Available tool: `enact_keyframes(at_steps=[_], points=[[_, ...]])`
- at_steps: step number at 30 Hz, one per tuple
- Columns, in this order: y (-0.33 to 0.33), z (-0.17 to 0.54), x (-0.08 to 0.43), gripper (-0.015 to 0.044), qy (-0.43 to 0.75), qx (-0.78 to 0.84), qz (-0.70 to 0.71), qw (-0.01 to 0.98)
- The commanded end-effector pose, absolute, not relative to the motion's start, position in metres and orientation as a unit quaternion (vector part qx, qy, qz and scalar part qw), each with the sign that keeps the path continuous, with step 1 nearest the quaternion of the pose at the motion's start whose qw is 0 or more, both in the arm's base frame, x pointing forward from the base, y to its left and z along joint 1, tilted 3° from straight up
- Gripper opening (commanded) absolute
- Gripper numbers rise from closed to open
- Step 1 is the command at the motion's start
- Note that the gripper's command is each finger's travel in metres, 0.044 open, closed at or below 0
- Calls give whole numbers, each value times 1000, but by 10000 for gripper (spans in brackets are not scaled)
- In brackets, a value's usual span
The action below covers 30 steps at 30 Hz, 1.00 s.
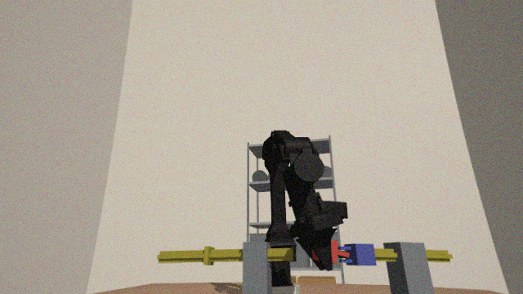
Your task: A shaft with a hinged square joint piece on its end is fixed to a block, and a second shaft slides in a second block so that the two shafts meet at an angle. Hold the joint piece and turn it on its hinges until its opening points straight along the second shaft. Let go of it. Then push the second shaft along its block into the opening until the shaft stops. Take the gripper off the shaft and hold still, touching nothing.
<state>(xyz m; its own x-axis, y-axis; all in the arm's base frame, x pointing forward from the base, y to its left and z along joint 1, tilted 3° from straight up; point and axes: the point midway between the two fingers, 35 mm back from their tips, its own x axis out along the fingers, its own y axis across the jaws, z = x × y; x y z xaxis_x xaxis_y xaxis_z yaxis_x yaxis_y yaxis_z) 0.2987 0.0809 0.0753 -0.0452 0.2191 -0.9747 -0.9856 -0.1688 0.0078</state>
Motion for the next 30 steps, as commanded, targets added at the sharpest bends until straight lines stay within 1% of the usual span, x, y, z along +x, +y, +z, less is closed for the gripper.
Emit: enact_keyframes(at_steps=[1,10,15,16,18,29,30], points=[[81,75,299,0,404,-474,599,502],[81,75,299,0,404,-474,599,502],[81,75,299,131,404,-474,599,502],[81,75,299,147,404,-474,599,502],[81,75,299,147,404,-474,599,502],[81,75,299,436,404,-474,599,502],[81,75,299,440,404,-474,599,502]])
